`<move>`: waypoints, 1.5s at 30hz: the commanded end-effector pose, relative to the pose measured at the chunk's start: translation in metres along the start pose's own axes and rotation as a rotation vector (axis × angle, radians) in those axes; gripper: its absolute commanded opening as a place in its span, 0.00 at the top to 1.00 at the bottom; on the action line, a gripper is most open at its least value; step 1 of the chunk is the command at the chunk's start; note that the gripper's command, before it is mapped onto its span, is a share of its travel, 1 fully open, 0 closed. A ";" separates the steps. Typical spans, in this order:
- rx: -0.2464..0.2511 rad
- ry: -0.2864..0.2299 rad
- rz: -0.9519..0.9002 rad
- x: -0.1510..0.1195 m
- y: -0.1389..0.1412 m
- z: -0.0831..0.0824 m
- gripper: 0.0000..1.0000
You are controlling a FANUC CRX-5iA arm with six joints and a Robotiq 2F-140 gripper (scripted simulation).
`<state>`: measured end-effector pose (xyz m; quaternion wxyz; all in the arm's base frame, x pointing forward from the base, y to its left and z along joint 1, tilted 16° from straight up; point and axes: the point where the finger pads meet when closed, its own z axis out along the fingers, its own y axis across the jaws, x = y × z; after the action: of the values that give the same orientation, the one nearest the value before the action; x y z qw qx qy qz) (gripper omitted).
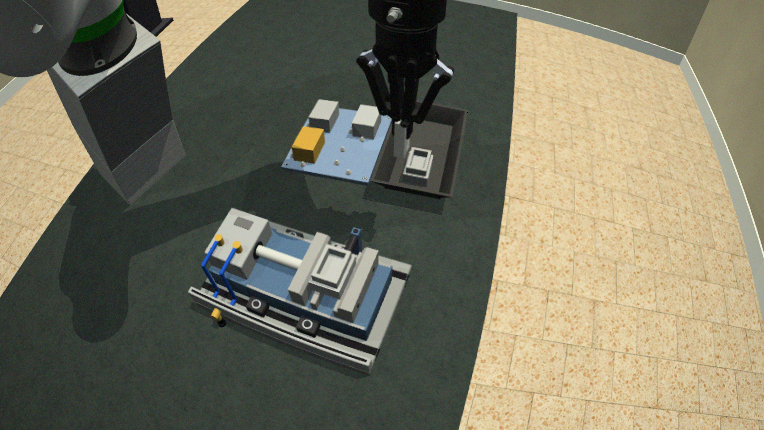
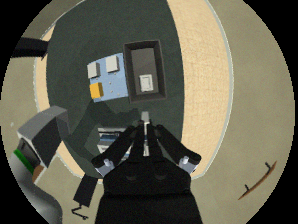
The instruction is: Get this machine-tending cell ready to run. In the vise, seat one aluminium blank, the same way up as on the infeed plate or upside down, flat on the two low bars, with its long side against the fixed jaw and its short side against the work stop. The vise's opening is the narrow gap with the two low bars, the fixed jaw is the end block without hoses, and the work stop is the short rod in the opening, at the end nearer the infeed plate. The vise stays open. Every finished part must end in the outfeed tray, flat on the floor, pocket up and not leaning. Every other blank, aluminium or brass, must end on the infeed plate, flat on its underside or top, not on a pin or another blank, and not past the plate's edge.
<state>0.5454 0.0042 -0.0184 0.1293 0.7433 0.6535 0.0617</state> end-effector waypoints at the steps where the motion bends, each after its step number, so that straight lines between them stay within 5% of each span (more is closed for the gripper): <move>1: 0.000 0.000 0.000 0.000 0.000 -0.008 1.00; 15: 0.000 0.000 0.000 0.000 0.000 -0.034 1.00; 28: 0.001 0.000 0.000 -0.003 0.001 -0.037 1.00; 45: 0.023 0.002 0.004 -0.165 0.007 -0.029 1.00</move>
<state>0.5256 -0.1234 0.0229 0.1254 0.7467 0.6510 0.0537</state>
